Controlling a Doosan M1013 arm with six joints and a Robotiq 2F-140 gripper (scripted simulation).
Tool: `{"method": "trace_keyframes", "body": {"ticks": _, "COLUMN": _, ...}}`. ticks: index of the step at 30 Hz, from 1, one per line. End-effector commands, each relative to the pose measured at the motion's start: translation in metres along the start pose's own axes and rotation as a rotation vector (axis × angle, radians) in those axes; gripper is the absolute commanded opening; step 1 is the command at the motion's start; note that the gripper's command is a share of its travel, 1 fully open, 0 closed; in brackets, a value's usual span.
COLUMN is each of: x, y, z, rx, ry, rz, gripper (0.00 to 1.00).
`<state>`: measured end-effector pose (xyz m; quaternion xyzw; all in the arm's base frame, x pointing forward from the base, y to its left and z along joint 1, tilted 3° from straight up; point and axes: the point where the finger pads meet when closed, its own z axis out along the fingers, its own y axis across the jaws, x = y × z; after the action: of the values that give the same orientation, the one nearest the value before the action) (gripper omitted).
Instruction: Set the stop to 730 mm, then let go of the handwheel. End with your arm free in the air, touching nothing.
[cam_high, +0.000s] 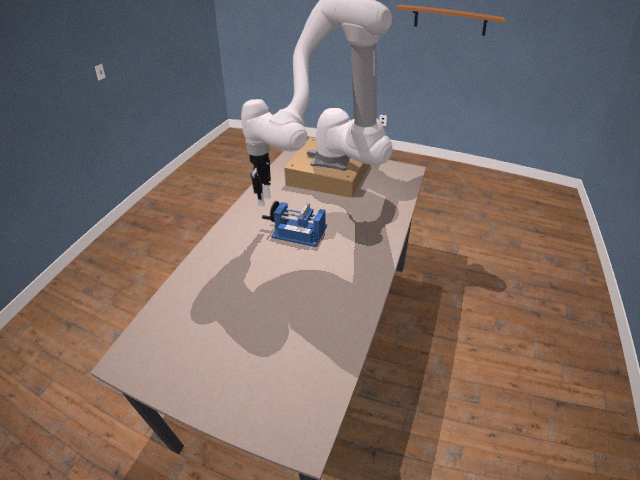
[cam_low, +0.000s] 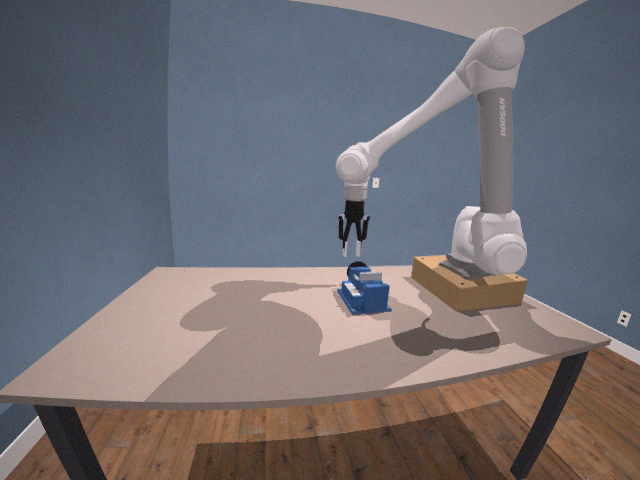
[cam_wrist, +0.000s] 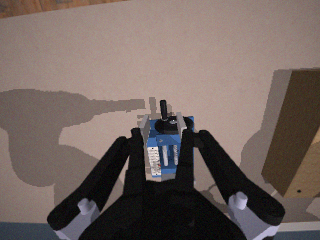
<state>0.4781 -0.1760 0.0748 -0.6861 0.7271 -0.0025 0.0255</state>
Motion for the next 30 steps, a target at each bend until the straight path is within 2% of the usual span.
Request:
{"method": "trace_keyframes", "body": {"ticks": 1, "x": 0.000, "y": 0.000, "z": -0.002, "rx": 0.002, "ry": 0.001, "rz": 0.000, "gripper": 0.33}}
{"method": "trace_keyframes", "body": {"ticks": 9, "x": 0.000, "y": 0.000, "z": -0.002, "rx": 0.002, "ry": 0.001, "rz": 0.000, "gripper": 0.33}}
{"method": "trace_keyframes", "body": {"ticks": 15, "x": 0.000, "y": 0.000, "z": -0.021, "rx": 0.002, "ry": 0.001, "rz": 0.000, "gripper": 0.33}}
{"method": "trace_keyframes", "body": {"ticks": 21, "x": -0.002, "y": 0.000, "z": -0.023, "rx": 0.002, "ry": 0.001, "rz": 0.000, "gripper": 0.33}}
{"method": "trace_keyframes", "body": {"ticks": 24, "x": -0.020, "y": -0.005, "z": -0.023, "rx": 0.002, "ry": 0.001, "rz": 0.000, "gripper": 0.33}}
{"method": "trace_keyframes", "body": {"ticks": 29, "x": -0.082, "y": -0.020, "z": -0.023, "rx": 0.002, "ry": 0.001, "rz": 0.000, "gripper": 0.33}}
{"method": "trace_keyframes", "body": {"ticks": 30, "x": -0.082, "y": -0.020, "z": -0.023, "rx": 0.002, "ry": 0.001, "rz": 0.000, "gripper": 0.33}}
